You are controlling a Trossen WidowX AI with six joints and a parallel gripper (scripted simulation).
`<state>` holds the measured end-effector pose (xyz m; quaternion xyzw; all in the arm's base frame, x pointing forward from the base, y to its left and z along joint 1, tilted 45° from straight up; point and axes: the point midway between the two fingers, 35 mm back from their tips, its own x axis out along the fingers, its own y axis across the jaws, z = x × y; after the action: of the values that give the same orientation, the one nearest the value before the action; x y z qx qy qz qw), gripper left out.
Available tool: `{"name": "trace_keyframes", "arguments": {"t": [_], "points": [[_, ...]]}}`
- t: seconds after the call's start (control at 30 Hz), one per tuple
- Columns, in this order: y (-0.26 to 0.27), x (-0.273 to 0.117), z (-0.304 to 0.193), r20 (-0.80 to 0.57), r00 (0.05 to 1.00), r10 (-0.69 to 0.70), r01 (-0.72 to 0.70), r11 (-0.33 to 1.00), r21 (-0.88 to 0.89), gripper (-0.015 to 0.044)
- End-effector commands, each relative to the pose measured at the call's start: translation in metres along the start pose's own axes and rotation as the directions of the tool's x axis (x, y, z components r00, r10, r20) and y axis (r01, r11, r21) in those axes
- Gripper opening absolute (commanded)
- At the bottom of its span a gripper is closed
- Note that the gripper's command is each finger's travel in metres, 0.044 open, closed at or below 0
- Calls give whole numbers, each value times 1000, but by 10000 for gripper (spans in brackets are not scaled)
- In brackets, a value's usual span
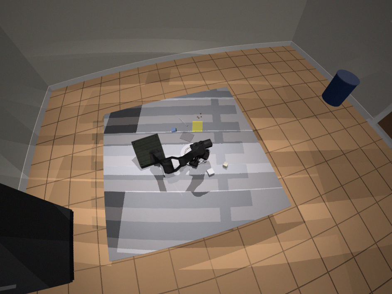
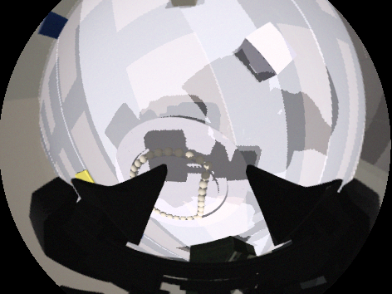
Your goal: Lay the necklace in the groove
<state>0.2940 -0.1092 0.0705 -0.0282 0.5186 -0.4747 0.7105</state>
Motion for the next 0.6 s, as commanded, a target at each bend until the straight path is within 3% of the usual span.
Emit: {"name": "trace_keyframes", "arguments": {"t": [0.0,0.4,0.57], "points": [[-1,-2,1,6,1000,-1,1,1000,6,440],[-1,-2,1,6,1000,-1,1,1000,6,440],[7,-12,-24,0,1000,7,-7,997,77,309]]}}
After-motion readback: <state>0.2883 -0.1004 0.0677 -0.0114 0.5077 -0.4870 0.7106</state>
